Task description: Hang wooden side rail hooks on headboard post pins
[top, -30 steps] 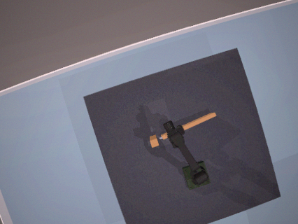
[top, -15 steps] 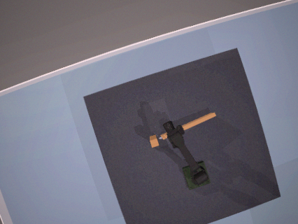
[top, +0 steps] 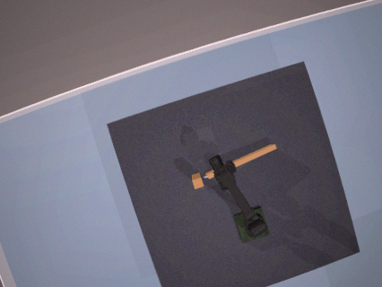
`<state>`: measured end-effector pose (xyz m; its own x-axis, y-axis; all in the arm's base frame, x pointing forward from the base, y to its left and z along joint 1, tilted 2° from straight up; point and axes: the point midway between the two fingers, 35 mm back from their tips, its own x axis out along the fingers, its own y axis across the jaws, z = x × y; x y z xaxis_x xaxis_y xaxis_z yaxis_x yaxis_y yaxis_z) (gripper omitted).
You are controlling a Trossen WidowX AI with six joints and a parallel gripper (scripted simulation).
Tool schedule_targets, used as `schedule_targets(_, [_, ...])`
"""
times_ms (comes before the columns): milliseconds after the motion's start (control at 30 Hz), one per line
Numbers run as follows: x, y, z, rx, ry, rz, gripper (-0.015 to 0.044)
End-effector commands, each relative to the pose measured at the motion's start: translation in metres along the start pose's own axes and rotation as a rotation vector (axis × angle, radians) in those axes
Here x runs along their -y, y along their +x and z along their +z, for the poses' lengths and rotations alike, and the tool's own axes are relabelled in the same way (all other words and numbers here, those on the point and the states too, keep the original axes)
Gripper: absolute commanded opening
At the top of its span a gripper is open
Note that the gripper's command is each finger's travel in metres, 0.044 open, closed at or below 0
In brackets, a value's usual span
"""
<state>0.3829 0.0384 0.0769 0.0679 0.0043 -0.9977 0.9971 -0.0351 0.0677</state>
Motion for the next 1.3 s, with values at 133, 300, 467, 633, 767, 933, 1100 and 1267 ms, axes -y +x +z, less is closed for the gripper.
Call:
schedule_targets(133, [-0.0012,-0.0035,-0.0026,-0.005,0.002,0.009,0.0000])
schedule_targets(300, [-0.0016,-0.0039,-0.0029,-0.005,0.002,0.009,0.0000])
schedule_targets(467, [-0.0020,-0.0043,-0.0033,-0.005,0.002,0.009,0.0000])
schedule_targets(633, [-0.0025,-0.0044,-0.0037,-0.005,0.002,0.009,0.0000])
schedule_targets(767, [-0.0029,-0.0046,-0.0040,-0.005,0.002,0.009,0.0000])
schedule_targets(933, [-0.0030,-0.0049,-0.0046,-0.005,0.002,0.009,0.0000])
schedule_targets(1100, [-0.0025,-0.0046,-0.0052,-0.005,0.002,0.009,0.0000])
schedule_targets(1267, [-0.0022,-0.0040,-0.0058,-0.005,0.002,0.009,0.0000])
